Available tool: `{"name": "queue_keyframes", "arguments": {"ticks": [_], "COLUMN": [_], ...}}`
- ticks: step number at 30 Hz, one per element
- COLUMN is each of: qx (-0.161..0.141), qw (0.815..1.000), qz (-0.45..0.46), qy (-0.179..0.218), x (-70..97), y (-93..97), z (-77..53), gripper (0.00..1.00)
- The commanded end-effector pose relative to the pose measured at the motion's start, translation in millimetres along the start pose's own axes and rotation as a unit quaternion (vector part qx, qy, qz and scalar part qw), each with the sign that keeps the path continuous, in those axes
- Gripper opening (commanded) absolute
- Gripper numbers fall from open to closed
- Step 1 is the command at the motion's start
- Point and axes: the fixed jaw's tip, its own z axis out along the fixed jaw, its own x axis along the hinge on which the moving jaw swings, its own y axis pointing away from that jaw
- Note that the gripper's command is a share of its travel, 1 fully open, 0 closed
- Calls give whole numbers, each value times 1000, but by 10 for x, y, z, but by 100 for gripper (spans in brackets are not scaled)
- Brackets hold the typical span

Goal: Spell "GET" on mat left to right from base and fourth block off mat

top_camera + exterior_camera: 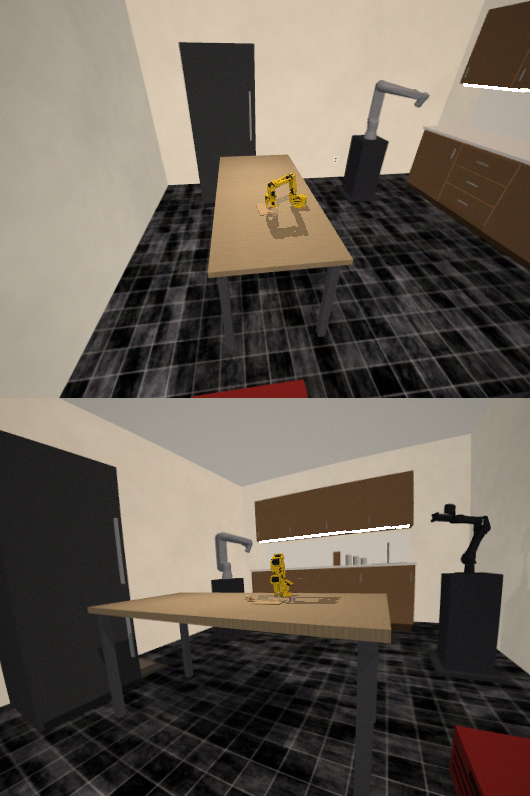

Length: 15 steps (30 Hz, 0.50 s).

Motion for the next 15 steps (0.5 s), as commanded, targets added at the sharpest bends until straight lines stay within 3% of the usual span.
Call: {"name": "queue_keyframes", "arguments": {"ticks": [1,15], "qx": [32,32], "qw": [999,999], "qz": [0,0], "qy": [-7,-7], "x": [-8,-9], "y": [-73,-75], "z": [-70,-31], "gripper": [0,0]}}
